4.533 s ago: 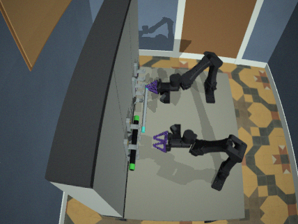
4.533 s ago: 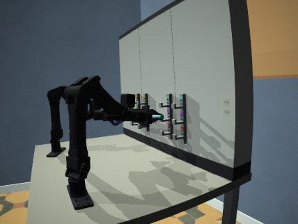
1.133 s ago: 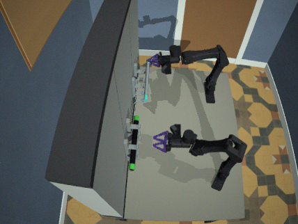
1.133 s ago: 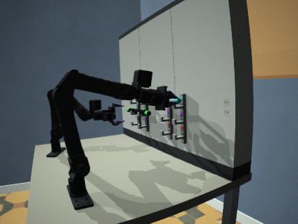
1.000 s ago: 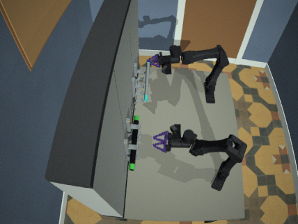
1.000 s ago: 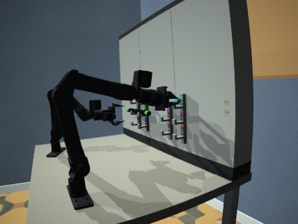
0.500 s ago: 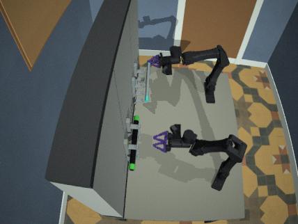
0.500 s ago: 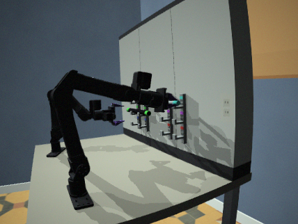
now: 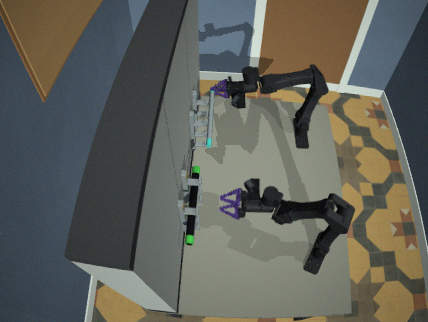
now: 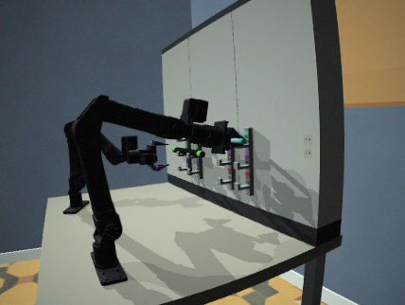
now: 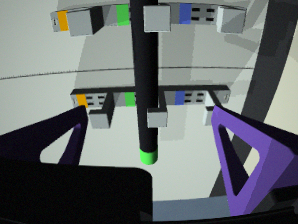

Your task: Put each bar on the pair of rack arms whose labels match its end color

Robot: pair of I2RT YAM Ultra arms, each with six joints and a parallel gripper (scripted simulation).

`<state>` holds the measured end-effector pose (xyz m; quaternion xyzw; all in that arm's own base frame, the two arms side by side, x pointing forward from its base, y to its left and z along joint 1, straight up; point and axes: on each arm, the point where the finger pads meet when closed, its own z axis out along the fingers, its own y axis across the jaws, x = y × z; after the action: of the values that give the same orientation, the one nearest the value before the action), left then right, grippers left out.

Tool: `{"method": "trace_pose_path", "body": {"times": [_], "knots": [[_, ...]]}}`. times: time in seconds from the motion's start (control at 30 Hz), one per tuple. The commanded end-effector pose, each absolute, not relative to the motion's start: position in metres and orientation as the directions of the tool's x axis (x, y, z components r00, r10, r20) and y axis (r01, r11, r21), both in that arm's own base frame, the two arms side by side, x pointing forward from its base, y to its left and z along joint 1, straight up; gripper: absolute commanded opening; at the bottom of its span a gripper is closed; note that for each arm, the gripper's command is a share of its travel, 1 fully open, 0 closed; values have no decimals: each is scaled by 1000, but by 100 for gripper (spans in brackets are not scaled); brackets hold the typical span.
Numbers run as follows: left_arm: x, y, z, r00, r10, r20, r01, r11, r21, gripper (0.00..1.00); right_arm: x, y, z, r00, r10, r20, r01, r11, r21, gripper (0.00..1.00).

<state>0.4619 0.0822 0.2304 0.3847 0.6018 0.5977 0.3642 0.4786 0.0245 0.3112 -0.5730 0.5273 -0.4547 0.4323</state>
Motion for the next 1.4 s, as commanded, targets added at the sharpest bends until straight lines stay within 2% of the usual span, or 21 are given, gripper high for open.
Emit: {"method": "trace_pose_path", "body": {"times": [0.0,1.37], "knots": [[456,85,238,-441,898,1,0,-1,1000,100,487,26,373,20,-1000,5,-43,-6,-999,0],[456,85,238,-441,898,1,0,-1,1000,100,516,29,383,35,-999,-5,-22,4,-1000,0]]}}
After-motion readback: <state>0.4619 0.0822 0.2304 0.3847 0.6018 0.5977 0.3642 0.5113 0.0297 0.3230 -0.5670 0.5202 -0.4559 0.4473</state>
